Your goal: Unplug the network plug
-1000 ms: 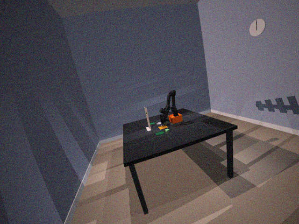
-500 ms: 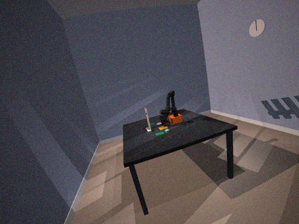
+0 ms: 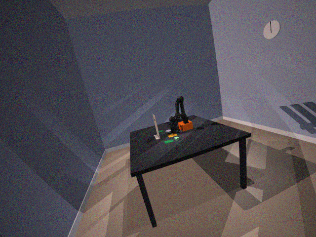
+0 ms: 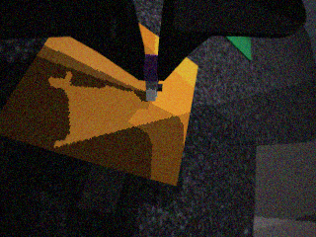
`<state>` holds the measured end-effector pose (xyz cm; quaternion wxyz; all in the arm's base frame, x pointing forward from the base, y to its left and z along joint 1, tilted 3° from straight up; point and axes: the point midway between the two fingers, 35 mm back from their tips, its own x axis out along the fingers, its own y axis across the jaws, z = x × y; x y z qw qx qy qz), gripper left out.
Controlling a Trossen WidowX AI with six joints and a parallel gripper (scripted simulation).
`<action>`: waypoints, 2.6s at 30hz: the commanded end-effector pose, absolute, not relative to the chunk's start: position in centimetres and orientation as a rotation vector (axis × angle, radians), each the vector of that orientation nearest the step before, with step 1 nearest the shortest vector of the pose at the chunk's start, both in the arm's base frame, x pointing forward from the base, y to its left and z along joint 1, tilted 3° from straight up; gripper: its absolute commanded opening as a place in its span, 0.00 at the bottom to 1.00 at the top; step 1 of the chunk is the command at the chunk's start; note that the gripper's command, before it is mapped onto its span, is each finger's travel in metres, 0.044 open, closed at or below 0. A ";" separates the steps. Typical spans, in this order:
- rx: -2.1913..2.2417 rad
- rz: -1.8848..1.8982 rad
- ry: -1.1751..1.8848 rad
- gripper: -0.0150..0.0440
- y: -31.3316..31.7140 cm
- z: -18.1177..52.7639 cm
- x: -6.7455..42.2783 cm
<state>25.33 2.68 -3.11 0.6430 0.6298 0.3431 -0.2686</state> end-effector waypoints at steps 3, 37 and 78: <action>1.433 -0.618 0.779 0.25 2.6 -3.4 25.3; 1.433 -0.611 0.783 0.52 2.8 -3.2 25.2; 1.432 -0.616 0.780 0.52 2.5 -1.6 24.0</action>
